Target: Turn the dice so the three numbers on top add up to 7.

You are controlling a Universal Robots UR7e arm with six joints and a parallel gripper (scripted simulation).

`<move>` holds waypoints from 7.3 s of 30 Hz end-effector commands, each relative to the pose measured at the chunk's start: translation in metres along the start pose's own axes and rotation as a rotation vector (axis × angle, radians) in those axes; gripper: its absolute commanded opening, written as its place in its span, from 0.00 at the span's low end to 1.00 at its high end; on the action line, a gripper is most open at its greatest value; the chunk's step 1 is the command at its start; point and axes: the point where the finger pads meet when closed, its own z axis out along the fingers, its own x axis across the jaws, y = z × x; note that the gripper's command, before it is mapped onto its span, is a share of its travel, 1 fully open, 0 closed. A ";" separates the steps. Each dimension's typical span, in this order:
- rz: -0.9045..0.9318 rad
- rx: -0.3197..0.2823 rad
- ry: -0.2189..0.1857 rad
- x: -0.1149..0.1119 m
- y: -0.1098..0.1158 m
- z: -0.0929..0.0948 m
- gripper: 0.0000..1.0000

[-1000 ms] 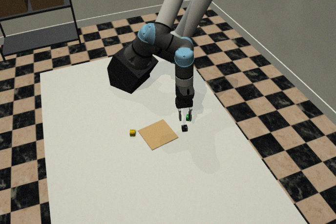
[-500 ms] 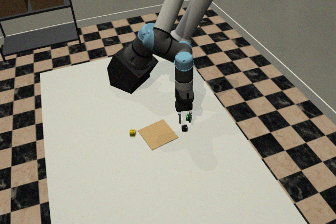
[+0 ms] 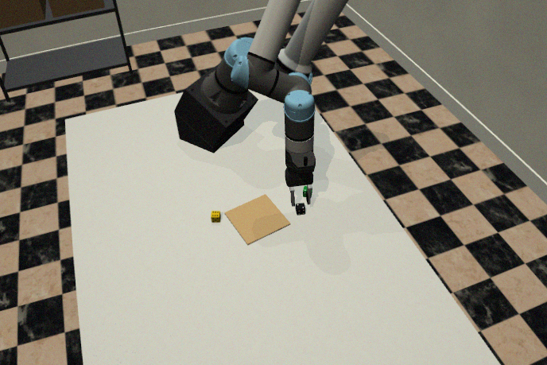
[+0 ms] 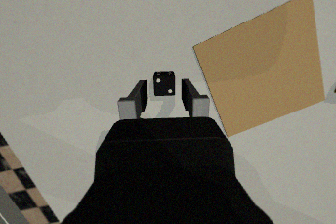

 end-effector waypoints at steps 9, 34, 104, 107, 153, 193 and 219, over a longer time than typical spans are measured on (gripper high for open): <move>0.000 0.002 0.000 0.000 -0.001 0.005 0.79; 0.000 0.002 0.000 0.000 -0.001 0.005 0.79; 0.000 0.002 0.000 0.000 -0.001 0.036 0.79; 0.000 0.002 0.000 0.000 -0.001 0.036 0.79; 0.000 0.002 0.000 0.000 -0.001 0.036 0.49; 0.000 0.002 0.000 0.000 -0.001 -0.030 0.49; 0.000 0.002 0.000 0.000 0.000 -0.064 0.49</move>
